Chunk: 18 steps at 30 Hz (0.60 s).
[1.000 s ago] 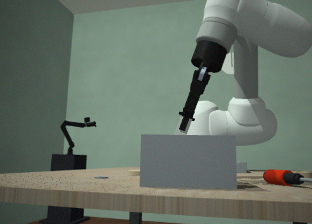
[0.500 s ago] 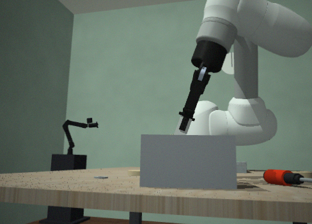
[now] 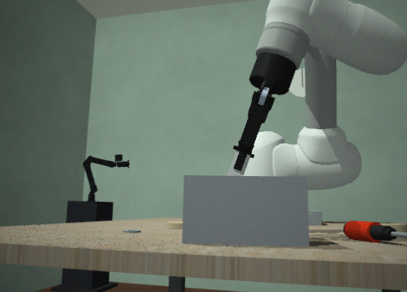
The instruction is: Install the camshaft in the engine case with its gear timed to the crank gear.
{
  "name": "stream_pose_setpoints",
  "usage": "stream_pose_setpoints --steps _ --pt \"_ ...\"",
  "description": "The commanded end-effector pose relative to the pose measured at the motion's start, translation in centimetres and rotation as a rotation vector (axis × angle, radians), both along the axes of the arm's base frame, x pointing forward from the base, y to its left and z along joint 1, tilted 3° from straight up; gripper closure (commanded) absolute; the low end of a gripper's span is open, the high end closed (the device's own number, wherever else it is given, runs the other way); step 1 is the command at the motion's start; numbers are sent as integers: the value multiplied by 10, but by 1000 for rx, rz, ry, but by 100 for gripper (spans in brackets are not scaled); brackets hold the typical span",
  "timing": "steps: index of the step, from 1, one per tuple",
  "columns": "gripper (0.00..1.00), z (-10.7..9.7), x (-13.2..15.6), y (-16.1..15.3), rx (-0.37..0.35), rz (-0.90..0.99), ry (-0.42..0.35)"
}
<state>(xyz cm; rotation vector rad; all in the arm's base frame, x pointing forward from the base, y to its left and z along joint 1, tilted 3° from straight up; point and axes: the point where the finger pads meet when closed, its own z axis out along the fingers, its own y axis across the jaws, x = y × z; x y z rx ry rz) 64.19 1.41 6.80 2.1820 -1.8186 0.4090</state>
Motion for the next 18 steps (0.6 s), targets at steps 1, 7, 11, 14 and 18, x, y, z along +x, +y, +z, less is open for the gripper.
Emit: stream_pose_setpoints --steps 1,7,11,14,18 --pt "95 0 0 0 0 0 0" --pt "95 0 0 0 0 0 0" --pt "95 0 1 0 0 0 0" --pt "95 0 2 0 0 0 0" --pt "95 0 3 1 0 0 0"
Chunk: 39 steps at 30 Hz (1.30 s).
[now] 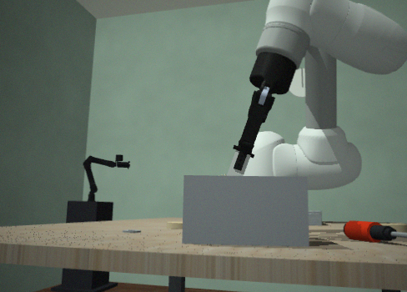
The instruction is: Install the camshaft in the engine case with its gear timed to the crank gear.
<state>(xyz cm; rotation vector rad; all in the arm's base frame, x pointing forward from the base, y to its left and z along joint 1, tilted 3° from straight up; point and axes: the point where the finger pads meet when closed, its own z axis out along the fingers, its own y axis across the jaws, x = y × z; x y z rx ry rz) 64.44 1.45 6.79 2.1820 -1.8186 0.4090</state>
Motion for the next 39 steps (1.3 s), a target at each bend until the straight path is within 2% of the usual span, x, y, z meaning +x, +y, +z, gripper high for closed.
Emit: stream_pose_setpoints --steps 1,39 --pt "95 0 1 0 0 0 0" --pt "95 0 11 2 0 0 0"
